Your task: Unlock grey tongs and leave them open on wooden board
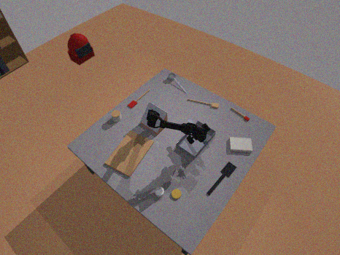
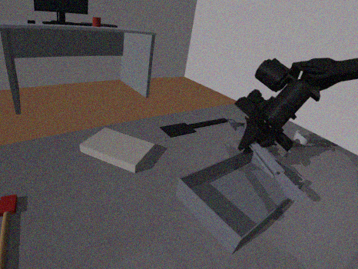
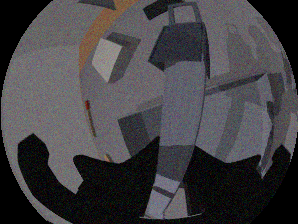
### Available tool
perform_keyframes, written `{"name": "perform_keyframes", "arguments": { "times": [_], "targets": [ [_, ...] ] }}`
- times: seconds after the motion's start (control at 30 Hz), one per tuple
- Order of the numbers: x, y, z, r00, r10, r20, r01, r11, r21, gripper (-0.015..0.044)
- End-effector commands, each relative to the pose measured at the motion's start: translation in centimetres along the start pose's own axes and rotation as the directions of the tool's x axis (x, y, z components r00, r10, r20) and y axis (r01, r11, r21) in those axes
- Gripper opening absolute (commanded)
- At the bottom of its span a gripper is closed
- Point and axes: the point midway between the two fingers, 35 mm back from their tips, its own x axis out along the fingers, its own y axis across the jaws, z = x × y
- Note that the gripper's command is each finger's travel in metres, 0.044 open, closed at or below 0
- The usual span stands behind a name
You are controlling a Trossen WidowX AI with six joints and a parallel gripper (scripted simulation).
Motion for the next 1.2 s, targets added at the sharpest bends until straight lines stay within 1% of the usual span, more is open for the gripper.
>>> {"name": "perform_keyframes", "arguments": {
  "times": [0.0, 0.23, 0.33, 0.73, 1.17],
  "targets": [
    [-0.3, -0.19, 0.26, 1.0, -0.005, 0.0, 0.005, 1.0, 0.014, -0.015],
    [-0.29, -0.2, 0.26, 1.0, -0.008, 0.0, 0.008, 1.0, 0.013, -0.015],
    [-0.2, -0.26, 0.2, 0.999, -0.035, -0.008, 0.035, 0.999, 0.004, -0.015],
    [0.11, -0.76, -0.1, 0.968, -0.248, -0.042, 0.243, 0.966, -0.089, -0.015],
    [-0.35, -1.15, 0.0, 0.885, -0.464, -0.019, 0.449, 0.866, -0.219, -0.015]
  ]
}}
